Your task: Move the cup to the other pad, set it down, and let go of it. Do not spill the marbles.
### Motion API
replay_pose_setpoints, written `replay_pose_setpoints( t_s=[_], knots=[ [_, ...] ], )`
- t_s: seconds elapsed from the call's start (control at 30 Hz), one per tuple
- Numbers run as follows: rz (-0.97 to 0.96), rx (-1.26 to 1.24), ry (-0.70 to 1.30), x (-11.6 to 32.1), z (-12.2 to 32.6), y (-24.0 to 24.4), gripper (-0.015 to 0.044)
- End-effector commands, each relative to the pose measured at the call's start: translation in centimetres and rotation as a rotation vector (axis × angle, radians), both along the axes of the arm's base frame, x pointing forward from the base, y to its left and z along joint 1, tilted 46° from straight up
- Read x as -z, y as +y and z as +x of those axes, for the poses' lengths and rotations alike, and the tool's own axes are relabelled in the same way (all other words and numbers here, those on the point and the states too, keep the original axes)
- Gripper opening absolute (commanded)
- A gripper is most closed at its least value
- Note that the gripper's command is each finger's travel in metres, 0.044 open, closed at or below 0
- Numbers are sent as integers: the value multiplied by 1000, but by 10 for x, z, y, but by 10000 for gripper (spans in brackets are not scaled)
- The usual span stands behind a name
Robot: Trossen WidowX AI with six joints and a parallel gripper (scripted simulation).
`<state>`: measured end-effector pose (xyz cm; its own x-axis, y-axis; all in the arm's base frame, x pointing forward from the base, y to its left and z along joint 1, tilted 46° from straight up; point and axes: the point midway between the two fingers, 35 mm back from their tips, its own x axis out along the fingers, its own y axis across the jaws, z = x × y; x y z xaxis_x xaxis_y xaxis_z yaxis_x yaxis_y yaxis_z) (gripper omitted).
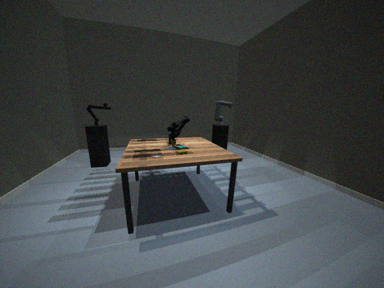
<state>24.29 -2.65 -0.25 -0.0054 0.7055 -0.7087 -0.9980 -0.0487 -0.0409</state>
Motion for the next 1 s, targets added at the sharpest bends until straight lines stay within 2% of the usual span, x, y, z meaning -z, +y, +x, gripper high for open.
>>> replay_pose_setpoints(
  t_s=[0.0,0.97],
  knots=[
    [4,4,3,-6,-3,6,0],
    [5,3,4,-43,-18,40,0]
  ],
)
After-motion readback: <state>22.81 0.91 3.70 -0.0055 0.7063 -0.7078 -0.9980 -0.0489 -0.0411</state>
